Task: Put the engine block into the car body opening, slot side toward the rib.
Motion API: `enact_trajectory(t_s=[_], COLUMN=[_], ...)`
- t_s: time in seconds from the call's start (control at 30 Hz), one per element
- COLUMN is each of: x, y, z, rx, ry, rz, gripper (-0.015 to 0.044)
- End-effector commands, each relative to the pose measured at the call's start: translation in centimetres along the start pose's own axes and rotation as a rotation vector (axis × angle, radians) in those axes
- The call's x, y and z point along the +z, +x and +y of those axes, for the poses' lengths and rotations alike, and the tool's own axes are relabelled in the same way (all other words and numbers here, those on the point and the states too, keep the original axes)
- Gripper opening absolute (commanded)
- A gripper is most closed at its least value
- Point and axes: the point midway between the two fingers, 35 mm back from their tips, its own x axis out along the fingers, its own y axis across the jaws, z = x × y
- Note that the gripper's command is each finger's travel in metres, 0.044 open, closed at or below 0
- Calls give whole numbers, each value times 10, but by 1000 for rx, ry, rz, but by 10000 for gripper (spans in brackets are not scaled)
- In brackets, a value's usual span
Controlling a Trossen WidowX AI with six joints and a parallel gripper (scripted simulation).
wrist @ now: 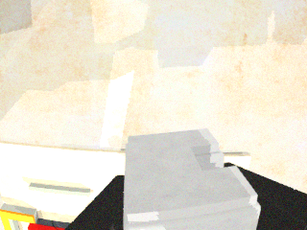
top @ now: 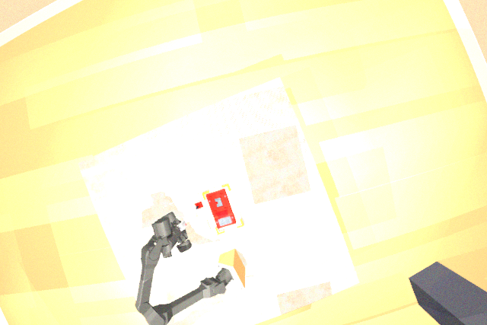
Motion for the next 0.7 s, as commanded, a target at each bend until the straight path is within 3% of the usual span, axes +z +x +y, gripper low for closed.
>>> enact_trajectory(t_s=[0.0, 0.2, 0.4, 0.67], x=[0, 1, 1, 2], y=[-13, -27, -1, -3], z=[1, 3, 2, 4], rx=[0, 0, -1, -1], ry=[-3, -3, -3, -3], rz=[2, -1, -2, 32], gripper=[0, 0, 0, 0])
